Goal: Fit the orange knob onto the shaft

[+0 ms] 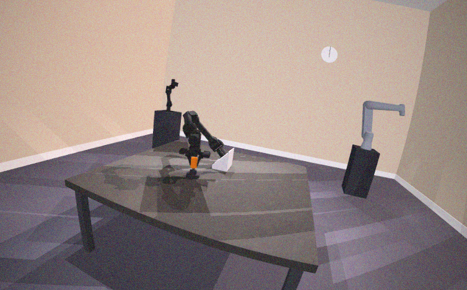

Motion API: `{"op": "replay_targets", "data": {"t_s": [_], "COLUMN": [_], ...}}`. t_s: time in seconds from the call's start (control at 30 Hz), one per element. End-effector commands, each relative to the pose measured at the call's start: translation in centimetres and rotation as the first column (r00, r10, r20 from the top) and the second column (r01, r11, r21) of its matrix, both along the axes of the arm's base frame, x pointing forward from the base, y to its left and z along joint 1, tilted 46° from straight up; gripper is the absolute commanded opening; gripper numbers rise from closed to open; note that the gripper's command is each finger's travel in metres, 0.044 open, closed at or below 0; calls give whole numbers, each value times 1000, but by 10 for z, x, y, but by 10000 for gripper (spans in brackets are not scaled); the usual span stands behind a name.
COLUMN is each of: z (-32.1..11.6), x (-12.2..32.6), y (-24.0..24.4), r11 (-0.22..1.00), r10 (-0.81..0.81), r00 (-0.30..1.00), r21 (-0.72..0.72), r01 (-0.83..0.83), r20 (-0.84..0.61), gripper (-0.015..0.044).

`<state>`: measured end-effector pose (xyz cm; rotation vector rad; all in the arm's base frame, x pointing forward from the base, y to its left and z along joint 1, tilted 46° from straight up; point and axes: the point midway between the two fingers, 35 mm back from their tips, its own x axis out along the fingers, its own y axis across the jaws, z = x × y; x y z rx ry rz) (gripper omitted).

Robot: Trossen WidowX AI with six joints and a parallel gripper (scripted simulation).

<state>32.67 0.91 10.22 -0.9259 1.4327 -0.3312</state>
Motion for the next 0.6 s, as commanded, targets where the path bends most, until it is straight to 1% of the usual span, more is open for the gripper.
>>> {"op": "replay_targets", "data": {"t_s": [0.0, 0.57], "z": [1, -1], "x": [2, 5], "y": [2, -1], "r11": [998, 998], "r10": [58, 58], "r00": [997, 997], "r21": [-13, -13], "r01": [-59, -59], "r20": [-51, -50], "gripper": [0, 0]}}
